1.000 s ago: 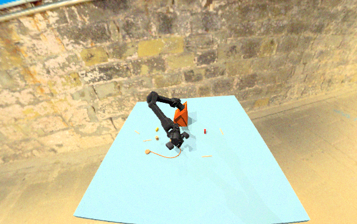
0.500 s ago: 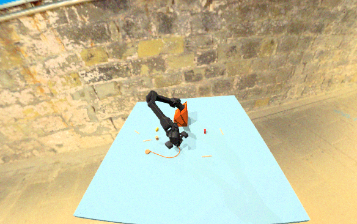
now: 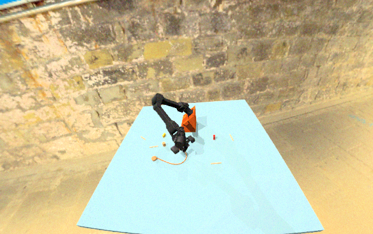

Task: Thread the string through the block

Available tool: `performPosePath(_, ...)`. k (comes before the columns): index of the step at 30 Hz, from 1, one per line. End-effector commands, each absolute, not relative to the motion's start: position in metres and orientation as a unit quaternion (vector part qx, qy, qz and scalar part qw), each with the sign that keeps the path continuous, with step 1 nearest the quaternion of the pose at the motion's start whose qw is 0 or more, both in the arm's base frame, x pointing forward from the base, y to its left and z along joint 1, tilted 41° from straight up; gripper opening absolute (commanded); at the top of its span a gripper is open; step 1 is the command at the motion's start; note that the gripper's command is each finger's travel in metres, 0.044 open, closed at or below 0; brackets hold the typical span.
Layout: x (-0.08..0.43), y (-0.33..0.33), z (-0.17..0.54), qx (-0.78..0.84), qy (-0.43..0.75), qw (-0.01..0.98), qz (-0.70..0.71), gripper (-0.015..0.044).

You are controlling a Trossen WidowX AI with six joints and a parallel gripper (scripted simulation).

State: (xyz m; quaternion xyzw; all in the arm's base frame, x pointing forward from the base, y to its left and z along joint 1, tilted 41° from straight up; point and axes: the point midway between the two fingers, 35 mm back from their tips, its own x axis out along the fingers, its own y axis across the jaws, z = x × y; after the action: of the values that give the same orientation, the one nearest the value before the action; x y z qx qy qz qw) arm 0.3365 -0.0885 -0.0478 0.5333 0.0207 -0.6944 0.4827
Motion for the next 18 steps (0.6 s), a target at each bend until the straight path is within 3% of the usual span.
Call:
performPosePath(1,0.332,-0.092,-0.045,0.533,0.021,0.484,-0.694,0.0)
performPosePath(18,0.316,-0.104,-0.035,0.533,0.021,0.484,-0.694,0.0)
